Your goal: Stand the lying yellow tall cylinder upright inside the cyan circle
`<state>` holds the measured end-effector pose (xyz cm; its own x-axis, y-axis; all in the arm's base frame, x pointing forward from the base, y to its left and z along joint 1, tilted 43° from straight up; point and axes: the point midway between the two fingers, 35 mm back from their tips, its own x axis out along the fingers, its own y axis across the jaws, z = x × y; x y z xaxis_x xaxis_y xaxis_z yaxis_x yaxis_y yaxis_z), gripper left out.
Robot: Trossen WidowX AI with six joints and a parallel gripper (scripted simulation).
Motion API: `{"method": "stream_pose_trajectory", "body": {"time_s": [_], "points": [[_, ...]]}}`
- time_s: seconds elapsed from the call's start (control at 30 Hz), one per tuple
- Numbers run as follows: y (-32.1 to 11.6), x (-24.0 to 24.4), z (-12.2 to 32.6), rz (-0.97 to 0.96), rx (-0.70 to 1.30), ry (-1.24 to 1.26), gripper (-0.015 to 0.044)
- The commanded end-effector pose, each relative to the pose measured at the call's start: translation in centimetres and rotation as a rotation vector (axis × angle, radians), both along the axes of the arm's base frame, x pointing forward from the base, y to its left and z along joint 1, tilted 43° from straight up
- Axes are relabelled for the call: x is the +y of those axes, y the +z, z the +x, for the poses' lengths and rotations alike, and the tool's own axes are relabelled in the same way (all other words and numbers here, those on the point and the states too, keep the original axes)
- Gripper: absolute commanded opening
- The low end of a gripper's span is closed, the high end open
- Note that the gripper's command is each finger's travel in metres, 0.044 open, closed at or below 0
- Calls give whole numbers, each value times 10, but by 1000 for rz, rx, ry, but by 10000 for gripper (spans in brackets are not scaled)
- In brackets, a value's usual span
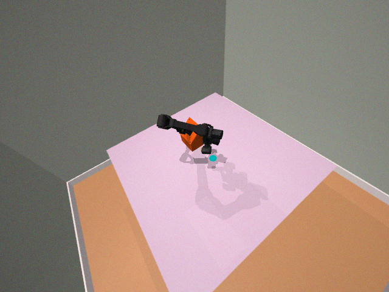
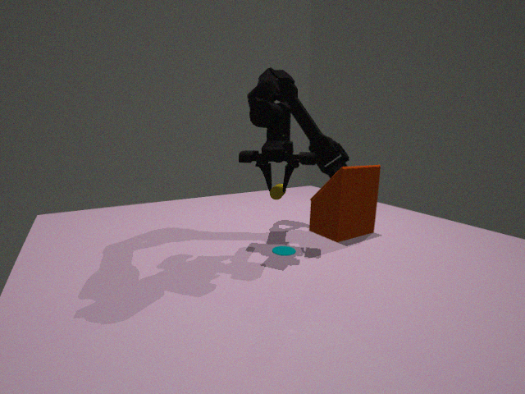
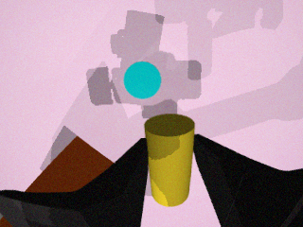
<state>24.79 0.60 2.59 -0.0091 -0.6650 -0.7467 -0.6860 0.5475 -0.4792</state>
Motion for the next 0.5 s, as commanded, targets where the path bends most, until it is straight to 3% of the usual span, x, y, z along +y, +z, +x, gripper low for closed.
{"method": "stream_pose_trajectory", "body": {"time_s": [0.0, 0.47], "points": [[-9, 9, 2, -2, 0, -9, 105], [-28, 29, 2, -6, 0, -19, 105]]}}
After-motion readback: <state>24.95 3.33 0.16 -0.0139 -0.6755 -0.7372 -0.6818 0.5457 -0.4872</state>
